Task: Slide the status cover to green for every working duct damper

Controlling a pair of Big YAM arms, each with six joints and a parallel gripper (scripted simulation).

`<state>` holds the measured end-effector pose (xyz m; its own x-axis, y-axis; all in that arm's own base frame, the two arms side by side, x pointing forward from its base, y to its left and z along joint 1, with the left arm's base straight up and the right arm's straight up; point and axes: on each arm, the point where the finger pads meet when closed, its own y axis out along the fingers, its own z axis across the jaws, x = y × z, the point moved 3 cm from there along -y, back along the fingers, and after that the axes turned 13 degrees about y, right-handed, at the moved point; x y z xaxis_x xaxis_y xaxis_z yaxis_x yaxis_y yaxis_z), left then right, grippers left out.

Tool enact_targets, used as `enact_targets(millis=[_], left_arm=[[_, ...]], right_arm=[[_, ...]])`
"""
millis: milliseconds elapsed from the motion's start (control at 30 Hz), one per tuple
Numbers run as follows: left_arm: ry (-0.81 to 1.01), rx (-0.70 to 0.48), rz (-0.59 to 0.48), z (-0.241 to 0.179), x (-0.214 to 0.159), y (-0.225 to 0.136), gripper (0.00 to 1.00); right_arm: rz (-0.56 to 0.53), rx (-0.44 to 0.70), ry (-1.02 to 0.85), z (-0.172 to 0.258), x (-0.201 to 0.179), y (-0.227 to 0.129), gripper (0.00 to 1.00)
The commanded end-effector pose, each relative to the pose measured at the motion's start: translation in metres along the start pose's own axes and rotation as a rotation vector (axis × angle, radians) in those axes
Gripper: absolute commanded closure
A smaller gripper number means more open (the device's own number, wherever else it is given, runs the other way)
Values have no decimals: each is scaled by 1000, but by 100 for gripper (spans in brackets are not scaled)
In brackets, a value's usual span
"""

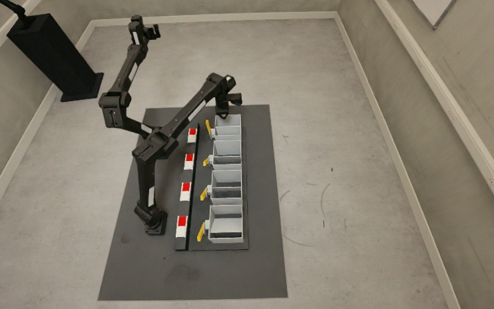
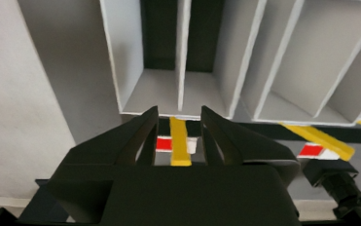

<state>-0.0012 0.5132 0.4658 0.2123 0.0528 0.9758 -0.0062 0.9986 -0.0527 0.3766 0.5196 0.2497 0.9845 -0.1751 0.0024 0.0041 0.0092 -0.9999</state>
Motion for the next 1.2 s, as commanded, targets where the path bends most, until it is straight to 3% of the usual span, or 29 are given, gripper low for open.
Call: enact_targets(millis=[0, 33, 67, 233, 300, 467, 500, 667, 1167], left_arm=[[13, 15, -51, 11, 33, 0, 0], [13, 15, -51, 11, 33, 0, 0], [13, 15, -51, 11, 33, 0, 0], [13, 15, -51, 11, 33, 0, 0], [13, 15, -51, 11, 33, 0, 0], [13, 15, -51, 11, 33, 0, 0], [13, 15, -51, 11, 33, 0, 0], [13, 15, -51, 11, 33, 0, 0], [13, 15, -51, 11, 33, 0, 0]], right_arm=[[-34, 64, 81, 7, 26, -39, 64], [-34, 64, 81, 8, 26, -39, 64], [-55, 108, 81, 0, 22, -70, 64], [-55, 108, 81, 0, 22, -70, 64], [-35, 67, 69, 11, 19, -41, 64], [-33, 65, 55, 14, 13, -39, 64], [-10, 15, 54, 7, 9, -18, 64], [-32, 60, 75, -2, 19, -46, 64], [-29, 56, 66, 1, 14, -43, 64]])
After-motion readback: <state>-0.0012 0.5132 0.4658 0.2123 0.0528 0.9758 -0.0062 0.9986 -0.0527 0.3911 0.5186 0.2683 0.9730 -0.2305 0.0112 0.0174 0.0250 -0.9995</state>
